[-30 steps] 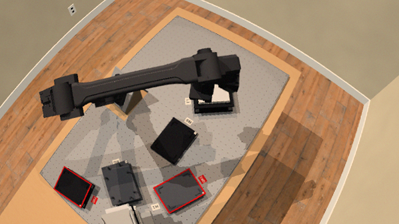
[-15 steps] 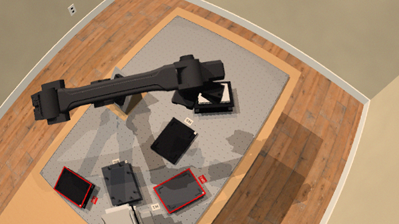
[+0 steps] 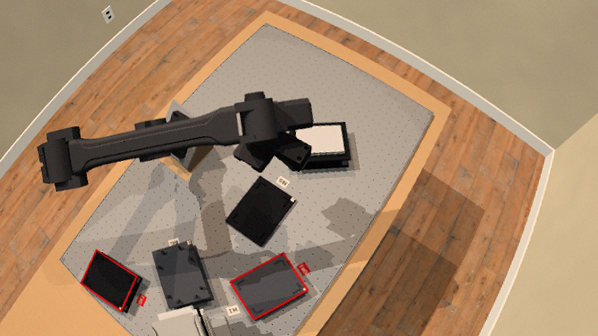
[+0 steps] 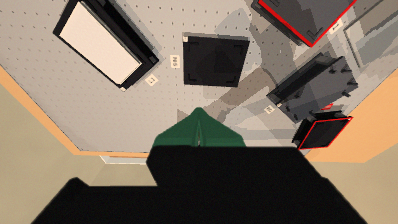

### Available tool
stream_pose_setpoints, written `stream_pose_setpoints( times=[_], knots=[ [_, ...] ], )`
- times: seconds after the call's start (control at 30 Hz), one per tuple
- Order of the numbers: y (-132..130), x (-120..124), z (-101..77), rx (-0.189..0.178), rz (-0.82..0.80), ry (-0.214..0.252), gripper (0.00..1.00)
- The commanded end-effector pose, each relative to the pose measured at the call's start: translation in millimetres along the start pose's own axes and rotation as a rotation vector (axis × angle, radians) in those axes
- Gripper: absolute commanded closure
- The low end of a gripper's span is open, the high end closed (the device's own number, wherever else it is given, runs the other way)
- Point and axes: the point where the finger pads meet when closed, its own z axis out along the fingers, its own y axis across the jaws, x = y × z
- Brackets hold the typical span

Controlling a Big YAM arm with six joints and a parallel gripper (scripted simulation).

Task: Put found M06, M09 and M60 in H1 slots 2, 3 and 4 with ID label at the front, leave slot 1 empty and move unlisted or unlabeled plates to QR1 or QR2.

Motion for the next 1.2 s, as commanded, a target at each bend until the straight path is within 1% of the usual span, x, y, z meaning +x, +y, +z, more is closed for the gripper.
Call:
stream_pose_setpoints(
  times=[0.0, 0.03, 0.07, 0.13, 0.17, 0.2, 0.27, 0.3, 0.33, 0.53, 0.6, 0.7, 0.8, 0.9, 0.97, 1.0, 1.1, 1.17],
  knots=[
    [-11.9, -0.6, -4.3, -0.012, 0.082, 0.0, 1.0],
    [-11.9, -0.6, -4.3, -0.012, 0.082, 0.0, 1.0],
    [-11.2, -16.0, -22.0, -0.038, 0.106, -0.026, 1.0],
    [-8.4, -10.7, -34.8, -0.044, 0.091, -0.049, 1.0],
    [-7.7, -8.5, -38.1, -0.043, 0.086, -0.052, 1.0],
    [-8.2, 1.2, -30.1, -0.025, 0.07, -0.033, 1.0],
    [-9.5, -1.0, -37.6, -0.032, 0.076, -0.041, 1.0],
    [-15.7, -2.4, -34.8, -0.027, 0.082, -0.037, 1.0],
    [-24.9, -4.8, -29.0, -0.026, 0.09, -0.021, 1.0],
    [-45.4, -7.4, -29.2, -0.025, 0.077, -0.022, 1.0],
    [-45.4, -7.4, -29.2, -0.025, 0.077, -0.022, 1.0],
    [-56.3, -11.2, -32.4, -0.03, 0.083, -0.029, 1.0],
    [-66.3, -10.7, -30.6, -0.027, 0.081, -0.026, 1.0],
    [-77.2, -13.9, -32.9, -0.03, 0.086, -0.032, 1.0],
    [-83.2, -11.4, -29.3, -0.024, 0.08, -0.024, 1.0],
    [-81.2, -5.3, -18.5, -0.013, 0.081, -0.03, 1.0],
    [-90.9, -4.6, -18.4, 0.002, 0.105, -0.073, 1.0],
    [-90.9, -4.6, -18.4, 0.002, 0.105, -0.073, 1.0]
  ],
)
